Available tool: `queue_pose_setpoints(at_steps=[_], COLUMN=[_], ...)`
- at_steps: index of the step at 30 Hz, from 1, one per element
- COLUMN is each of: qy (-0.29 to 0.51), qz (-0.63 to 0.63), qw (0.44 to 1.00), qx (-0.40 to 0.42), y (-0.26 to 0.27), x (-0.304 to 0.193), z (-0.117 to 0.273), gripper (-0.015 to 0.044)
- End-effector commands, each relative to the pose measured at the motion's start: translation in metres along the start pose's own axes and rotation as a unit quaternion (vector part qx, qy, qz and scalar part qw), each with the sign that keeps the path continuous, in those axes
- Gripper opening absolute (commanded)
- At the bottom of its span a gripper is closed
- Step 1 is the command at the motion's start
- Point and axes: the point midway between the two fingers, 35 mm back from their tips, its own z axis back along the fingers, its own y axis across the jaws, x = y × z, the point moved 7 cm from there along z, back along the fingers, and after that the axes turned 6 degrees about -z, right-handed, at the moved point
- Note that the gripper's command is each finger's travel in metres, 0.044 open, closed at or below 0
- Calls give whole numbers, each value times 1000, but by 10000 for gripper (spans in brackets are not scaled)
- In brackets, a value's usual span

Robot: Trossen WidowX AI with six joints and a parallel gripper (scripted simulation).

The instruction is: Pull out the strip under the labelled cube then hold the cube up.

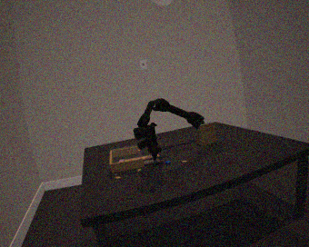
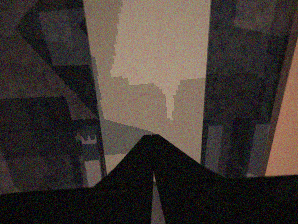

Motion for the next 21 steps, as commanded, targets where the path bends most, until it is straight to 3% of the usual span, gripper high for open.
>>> queue_pose_setpoints(at_steps=[1,21], qy=[1,0], qz=[-1,-1], qw=[1000,1000], qx=[-1,-1], y=[-1,0], x=[1,2], z=[-3,-5], gripper=[0,0])
